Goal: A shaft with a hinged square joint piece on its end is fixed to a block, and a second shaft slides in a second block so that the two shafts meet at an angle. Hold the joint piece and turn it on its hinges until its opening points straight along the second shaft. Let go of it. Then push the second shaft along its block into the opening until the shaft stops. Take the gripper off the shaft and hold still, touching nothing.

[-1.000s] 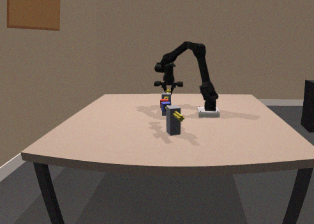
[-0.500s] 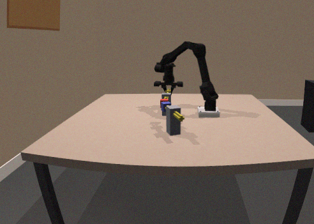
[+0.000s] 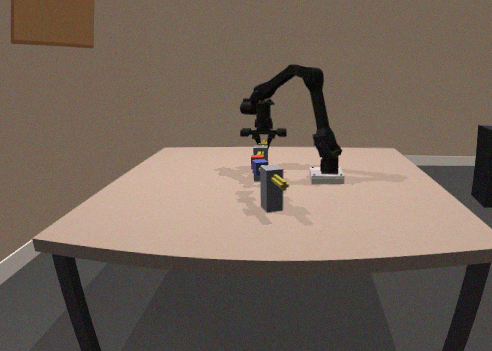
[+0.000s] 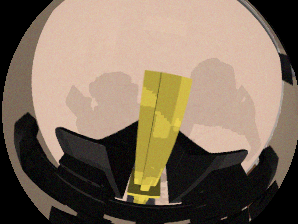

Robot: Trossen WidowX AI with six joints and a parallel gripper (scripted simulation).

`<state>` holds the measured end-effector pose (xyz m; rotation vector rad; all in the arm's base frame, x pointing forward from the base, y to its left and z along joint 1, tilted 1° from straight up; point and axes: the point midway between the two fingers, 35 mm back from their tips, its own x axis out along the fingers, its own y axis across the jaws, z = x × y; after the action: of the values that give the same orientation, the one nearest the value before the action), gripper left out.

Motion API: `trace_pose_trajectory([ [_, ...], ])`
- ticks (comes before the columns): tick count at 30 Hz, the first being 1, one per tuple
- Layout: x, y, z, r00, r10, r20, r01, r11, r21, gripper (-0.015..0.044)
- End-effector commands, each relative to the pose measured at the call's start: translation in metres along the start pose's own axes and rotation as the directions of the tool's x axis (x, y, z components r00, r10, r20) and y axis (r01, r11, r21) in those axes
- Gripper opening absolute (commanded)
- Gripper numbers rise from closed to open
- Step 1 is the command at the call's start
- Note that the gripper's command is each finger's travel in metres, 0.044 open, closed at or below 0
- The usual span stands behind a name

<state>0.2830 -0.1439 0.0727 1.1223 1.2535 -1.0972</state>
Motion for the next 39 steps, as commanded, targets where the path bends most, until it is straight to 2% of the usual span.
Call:
trace_pose_trajectory([
  [1, 0.000, 0.000, -0.008, 1.000, 0.000, 0.003, 0.000, 1.000, 0.004, 0.0000],
  [39, 0.000, 0.001, -0.065, 1.000, 0.000, -0.002, 0.000, 1.000, 0.005, 0.0000],
])
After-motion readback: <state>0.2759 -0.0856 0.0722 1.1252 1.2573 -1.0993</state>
